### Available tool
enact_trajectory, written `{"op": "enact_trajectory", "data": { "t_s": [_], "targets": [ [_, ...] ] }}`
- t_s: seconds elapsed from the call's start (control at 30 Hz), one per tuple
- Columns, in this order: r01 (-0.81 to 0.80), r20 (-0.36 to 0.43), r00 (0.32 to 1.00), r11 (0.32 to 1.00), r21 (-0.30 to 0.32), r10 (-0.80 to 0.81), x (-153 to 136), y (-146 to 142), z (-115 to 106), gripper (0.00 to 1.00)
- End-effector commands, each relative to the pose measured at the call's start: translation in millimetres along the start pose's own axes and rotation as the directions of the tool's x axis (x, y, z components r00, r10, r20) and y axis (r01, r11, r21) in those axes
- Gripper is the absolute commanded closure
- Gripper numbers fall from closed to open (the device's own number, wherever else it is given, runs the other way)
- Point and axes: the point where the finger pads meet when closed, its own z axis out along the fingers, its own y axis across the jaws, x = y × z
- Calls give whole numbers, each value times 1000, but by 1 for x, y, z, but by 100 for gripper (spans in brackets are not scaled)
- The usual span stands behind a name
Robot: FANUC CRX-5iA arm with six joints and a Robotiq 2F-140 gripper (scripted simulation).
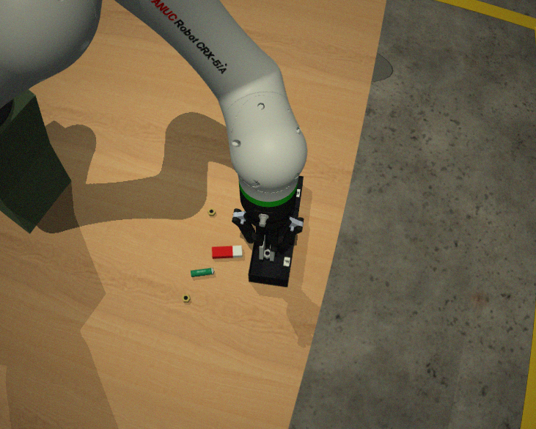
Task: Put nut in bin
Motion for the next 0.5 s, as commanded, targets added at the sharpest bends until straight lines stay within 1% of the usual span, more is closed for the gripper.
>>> {"op": "enact_trajectory", "data": {
  "t_s": [0.0, 0.23, 0.47],
  "targets": [
    [0, -3, 1000, 1000, 3, 0, -1, 1, 0, 93],
    [0, -3, 1000, 1000, 3, 0, 0, 1, 0, 93],
    [0, -3, 1000, 1000, 3, 0, 0, 0, 14, 93]
  ]
}}
